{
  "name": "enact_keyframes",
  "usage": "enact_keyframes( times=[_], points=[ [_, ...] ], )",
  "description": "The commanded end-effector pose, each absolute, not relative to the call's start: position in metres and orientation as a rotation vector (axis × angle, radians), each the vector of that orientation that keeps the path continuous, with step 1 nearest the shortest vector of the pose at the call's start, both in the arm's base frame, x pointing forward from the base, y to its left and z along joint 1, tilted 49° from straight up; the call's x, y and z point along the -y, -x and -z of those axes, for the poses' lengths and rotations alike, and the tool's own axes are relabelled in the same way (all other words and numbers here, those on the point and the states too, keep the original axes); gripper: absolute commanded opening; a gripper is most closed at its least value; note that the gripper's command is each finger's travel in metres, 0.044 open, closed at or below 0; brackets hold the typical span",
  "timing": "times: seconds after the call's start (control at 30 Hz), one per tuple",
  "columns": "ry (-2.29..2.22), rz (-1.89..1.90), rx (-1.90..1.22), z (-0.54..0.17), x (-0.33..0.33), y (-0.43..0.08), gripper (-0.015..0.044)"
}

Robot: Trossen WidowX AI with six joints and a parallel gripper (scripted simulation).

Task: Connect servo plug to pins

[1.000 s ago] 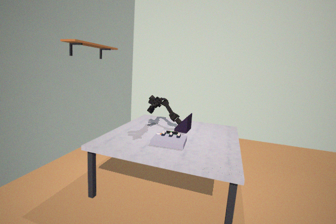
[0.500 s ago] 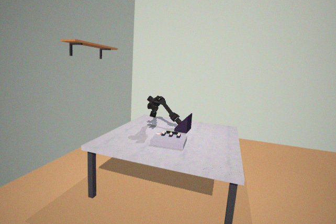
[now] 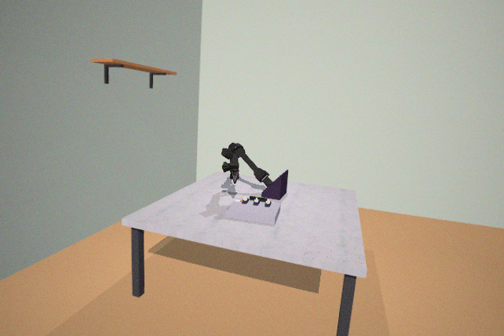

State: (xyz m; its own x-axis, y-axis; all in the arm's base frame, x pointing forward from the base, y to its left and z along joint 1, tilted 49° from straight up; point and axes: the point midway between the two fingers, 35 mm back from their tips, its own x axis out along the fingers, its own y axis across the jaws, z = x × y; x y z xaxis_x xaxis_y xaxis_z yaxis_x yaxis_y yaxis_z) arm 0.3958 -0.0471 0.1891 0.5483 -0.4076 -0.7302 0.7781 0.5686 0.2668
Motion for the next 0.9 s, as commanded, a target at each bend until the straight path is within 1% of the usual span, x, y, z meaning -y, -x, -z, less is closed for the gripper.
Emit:
enact_keyframes(
  times=[0.0,0.3,0.63,0.87],
  points=[
    [-0.647,0.898,-0.707,-0.171,0.053,-0.397,0.0115],
    [-0.633,1.209,-0.737,-0.140,0.065,-0.396,0.0115],
    [-0.523,1.511,-0.674,-0.115,0.077,-0.394,0.0115],
    [-0.500,1.547,-0.657,-0.111,0.079,-0.394,0.0115]
  ],
)
